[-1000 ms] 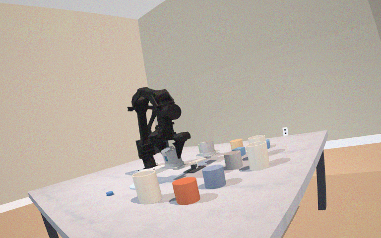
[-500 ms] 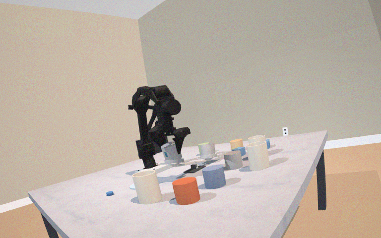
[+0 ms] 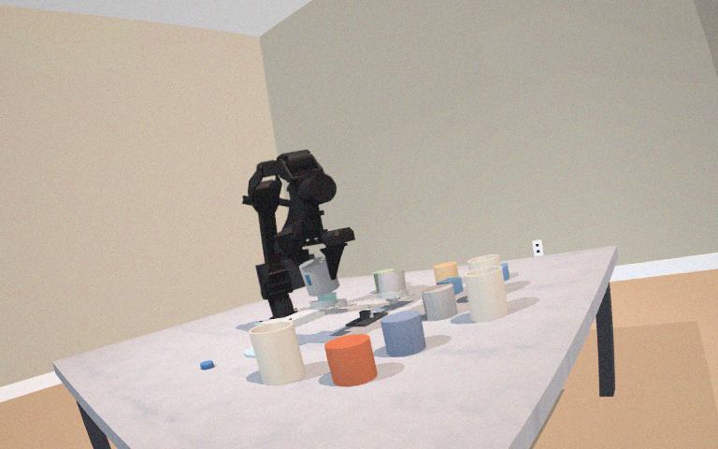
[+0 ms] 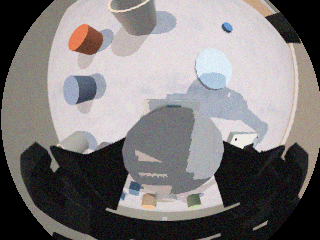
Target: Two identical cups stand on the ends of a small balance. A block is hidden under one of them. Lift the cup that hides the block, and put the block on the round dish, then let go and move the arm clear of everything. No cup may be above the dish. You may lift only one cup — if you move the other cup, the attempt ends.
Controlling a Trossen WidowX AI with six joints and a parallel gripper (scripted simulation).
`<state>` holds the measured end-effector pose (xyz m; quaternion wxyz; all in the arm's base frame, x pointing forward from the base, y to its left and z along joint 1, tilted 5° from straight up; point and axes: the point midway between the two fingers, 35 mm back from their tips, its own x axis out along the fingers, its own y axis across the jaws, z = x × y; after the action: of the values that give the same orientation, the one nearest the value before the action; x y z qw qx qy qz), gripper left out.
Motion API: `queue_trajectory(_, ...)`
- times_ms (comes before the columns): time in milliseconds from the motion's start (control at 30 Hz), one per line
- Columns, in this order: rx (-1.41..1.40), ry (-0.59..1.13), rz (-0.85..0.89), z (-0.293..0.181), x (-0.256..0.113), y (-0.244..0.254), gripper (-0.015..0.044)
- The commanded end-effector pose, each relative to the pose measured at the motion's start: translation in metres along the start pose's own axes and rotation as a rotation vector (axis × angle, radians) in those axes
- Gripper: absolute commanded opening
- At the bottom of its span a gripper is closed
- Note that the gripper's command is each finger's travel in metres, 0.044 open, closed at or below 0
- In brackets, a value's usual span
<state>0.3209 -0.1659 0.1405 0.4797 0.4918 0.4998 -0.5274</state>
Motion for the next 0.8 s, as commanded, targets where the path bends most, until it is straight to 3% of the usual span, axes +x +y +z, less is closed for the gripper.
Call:
queue_trajectory(0, 0.003, -0.011, 0.016, 0.001, -0.011, 0.001, 0.0)
queue_trajectory(767, 0.002, -0.013, 0.018, -0.002, -0.041, -0.004, 0.0)
